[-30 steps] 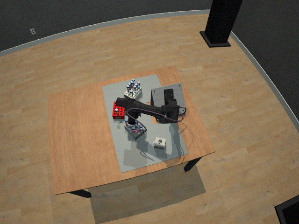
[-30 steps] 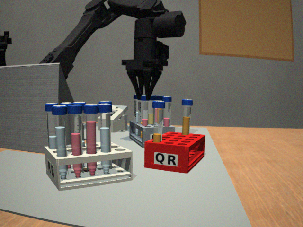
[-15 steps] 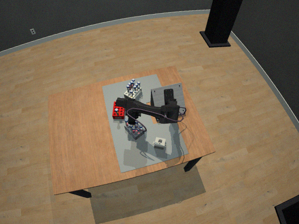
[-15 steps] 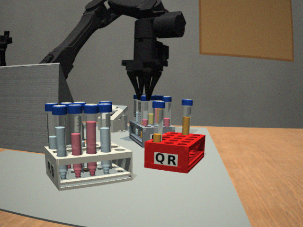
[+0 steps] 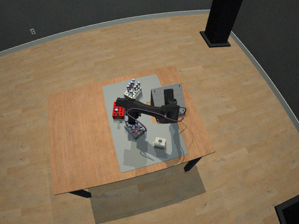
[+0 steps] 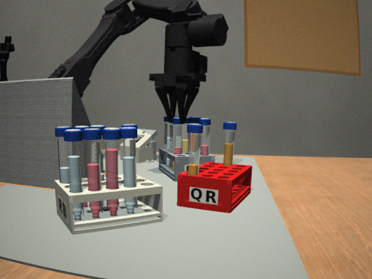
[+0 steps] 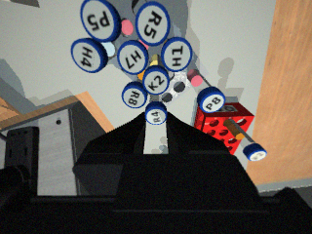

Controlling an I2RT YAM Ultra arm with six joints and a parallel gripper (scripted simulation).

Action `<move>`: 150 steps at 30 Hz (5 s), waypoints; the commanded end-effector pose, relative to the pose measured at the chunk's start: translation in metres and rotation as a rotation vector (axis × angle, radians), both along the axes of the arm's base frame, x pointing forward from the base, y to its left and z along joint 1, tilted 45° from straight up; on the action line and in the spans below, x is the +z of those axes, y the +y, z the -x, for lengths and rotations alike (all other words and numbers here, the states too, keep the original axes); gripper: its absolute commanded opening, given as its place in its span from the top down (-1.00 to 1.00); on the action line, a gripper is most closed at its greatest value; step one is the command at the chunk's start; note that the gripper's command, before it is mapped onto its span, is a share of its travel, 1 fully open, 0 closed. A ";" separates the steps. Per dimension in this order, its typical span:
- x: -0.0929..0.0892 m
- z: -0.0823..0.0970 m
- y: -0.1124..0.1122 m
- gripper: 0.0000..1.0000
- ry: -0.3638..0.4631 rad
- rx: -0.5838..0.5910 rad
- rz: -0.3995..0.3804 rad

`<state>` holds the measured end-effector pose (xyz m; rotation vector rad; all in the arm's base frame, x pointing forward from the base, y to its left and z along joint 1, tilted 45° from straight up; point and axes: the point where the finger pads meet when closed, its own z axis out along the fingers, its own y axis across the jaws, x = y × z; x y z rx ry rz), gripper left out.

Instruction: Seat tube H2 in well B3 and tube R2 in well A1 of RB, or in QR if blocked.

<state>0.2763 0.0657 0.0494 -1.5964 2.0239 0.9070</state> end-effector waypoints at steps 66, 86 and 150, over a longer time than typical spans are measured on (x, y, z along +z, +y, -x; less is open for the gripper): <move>0.018 -0.015 -0.089 0.40 0.151 -0.184 0.033; -0.032 -0.026 -0.145 0.40 0.558 -0.602 0.075; -0.022 -0.083 -0.117 0.40 1.636 -1.632 0.173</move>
